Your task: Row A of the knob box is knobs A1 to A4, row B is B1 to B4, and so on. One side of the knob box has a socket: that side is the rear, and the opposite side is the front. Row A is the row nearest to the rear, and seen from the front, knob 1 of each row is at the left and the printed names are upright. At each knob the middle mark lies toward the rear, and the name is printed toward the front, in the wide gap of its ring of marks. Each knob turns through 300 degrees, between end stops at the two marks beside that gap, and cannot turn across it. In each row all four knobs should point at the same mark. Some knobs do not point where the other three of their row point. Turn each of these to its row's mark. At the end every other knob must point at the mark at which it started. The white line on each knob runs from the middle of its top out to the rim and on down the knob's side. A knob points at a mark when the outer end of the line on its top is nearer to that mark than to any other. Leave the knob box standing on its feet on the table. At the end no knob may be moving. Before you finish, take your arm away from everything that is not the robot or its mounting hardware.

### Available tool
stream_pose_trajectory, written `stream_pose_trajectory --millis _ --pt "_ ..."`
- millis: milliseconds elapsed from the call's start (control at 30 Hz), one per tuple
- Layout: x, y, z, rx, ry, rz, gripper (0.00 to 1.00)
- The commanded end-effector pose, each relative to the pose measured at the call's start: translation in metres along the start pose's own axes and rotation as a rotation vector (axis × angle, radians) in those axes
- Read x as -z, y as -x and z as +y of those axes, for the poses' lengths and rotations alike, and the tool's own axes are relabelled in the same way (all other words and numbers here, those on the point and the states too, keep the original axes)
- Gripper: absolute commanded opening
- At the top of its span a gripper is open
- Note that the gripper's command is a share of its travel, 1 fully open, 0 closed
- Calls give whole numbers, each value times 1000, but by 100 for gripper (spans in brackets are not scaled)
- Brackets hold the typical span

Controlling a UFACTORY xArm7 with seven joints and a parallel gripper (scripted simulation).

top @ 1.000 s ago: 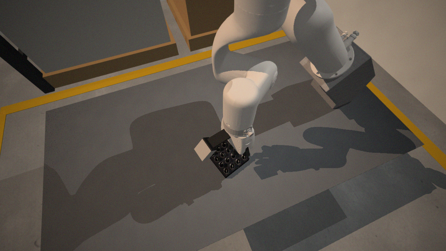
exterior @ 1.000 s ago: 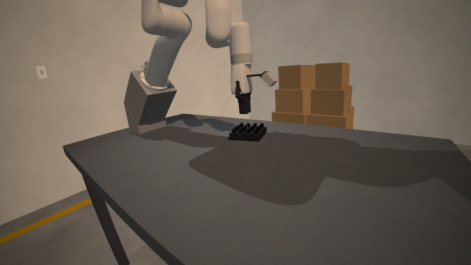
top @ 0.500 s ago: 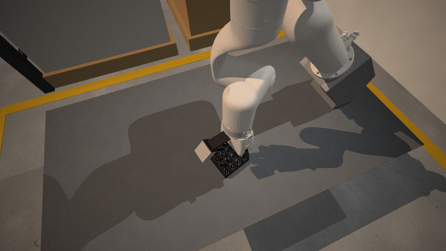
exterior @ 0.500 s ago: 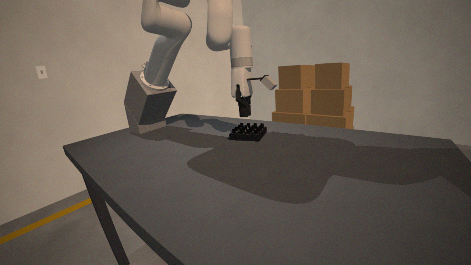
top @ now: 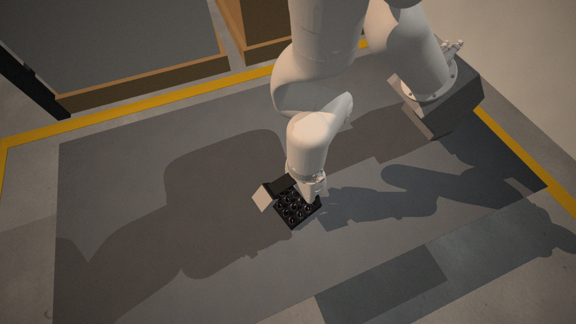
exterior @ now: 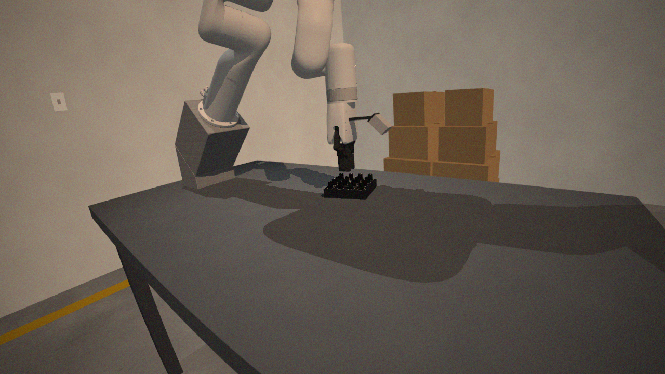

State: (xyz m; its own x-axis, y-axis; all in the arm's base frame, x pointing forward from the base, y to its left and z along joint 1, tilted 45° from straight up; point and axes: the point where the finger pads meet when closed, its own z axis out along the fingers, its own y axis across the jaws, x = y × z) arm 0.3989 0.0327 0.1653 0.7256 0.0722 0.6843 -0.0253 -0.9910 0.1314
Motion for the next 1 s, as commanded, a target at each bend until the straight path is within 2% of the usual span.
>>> stream_pose_trajectory --millis 0,967 --pt "-6 -1 0 1 4 8 19" --pt "-13 -1 1 1 4 8 19"
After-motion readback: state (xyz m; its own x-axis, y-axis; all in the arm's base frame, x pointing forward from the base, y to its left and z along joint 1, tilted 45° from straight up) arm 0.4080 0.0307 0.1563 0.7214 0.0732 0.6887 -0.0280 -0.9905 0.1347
